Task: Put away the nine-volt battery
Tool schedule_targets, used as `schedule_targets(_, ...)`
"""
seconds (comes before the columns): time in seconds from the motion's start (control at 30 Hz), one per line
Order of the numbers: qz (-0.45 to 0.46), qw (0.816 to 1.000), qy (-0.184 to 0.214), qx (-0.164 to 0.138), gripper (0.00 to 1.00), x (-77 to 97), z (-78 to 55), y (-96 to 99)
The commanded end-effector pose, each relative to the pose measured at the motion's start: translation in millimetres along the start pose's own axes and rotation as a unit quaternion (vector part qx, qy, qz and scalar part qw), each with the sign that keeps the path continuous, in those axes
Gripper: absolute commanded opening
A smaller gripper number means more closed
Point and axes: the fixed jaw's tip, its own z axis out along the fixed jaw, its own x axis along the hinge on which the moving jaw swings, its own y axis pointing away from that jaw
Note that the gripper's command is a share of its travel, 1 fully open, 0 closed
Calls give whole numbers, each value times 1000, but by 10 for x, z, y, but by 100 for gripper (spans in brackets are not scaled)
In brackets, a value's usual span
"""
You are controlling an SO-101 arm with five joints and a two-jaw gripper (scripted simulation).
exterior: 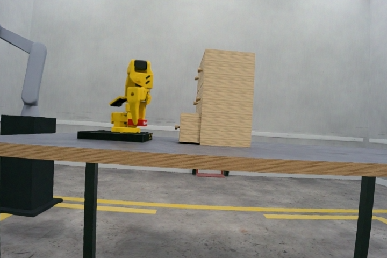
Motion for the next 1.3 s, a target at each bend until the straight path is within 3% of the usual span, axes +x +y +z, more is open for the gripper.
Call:
schedule_targets(0.0,36,999,13,-16,0,27,-63,-66)
schedule_targets(0.7,202,979,15,-13,0,-30,-61,-404)
schedule_targets(1.27,344,939,16,-11,0,-140,1,-720)
